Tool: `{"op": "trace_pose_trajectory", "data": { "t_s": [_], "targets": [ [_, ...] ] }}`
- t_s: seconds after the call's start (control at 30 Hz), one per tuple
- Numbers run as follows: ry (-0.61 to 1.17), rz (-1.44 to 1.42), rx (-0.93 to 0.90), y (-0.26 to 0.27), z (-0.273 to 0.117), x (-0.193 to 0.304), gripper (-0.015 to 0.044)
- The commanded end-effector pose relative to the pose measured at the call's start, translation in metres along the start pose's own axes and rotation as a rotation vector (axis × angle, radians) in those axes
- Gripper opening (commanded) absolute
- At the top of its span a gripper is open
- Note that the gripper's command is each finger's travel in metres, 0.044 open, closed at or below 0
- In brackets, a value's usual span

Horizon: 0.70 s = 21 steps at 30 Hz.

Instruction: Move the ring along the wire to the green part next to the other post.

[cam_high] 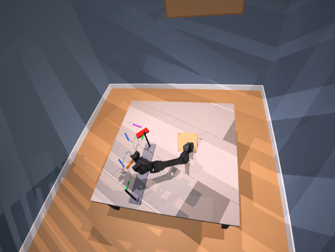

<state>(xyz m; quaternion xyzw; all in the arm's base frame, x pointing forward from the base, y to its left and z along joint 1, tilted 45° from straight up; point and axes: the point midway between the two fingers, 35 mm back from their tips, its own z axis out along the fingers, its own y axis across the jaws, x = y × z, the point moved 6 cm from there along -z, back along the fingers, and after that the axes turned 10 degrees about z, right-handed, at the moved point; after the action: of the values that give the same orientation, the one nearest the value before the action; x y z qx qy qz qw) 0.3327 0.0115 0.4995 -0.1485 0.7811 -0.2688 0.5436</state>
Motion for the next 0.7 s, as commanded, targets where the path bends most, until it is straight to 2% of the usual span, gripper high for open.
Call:
{"op": "trace_pose_trajectory", "data": {
  "t_s": [0.0,0.67],
  "targets": [
    [-0.006,0.056,-0.02,-0.0005,-0.0007,0.0009,-0.015],
    [0.005,0.291,-0.117,0.0047,-0.0005,0.0013,-0.015]
  ]
}}
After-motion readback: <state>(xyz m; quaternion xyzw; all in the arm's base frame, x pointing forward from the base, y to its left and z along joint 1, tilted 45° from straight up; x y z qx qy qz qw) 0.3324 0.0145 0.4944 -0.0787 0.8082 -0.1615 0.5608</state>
